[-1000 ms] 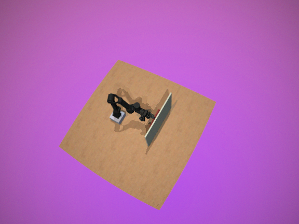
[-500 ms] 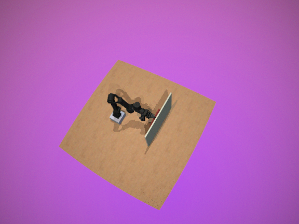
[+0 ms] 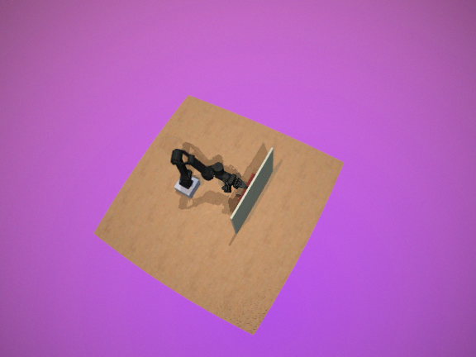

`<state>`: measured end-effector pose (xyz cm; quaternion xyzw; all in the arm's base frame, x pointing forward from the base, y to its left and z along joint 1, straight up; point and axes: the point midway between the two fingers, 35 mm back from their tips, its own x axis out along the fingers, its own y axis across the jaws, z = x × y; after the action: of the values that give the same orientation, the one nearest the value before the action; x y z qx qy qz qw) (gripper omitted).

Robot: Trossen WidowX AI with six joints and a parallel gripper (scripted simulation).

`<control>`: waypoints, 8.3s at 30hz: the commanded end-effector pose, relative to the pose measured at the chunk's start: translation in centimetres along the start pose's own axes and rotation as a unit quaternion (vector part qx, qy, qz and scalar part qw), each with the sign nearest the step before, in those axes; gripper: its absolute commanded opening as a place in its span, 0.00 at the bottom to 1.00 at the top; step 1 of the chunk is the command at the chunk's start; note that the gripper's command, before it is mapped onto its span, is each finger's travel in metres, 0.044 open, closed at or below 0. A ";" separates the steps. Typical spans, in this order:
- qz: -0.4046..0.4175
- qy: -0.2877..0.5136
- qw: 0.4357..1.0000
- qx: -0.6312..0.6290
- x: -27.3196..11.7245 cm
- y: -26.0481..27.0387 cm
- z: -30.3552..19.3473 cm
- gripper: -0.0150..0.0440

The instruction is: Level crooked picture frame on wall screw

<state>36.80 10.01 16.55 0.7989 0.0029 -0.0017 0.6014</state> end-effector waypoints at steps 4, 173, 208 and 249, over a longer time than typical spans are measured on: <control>0.010 0.001 1.000 0.003 0.2 0.7 -0.3 0.25; 0.002 -0.001 1.000 0.003 -18.9 2.4 -1.1 0.69; 0.002 -0.001 1.000 0.003 -18.9 2.4 -1.1 0.69; 0.002 -0.001 1.000 0.003 -18.9 2.4 -1.1 0.69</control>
<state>17.88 10.39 19.24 0.7992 0.0018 -0.0004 0.6011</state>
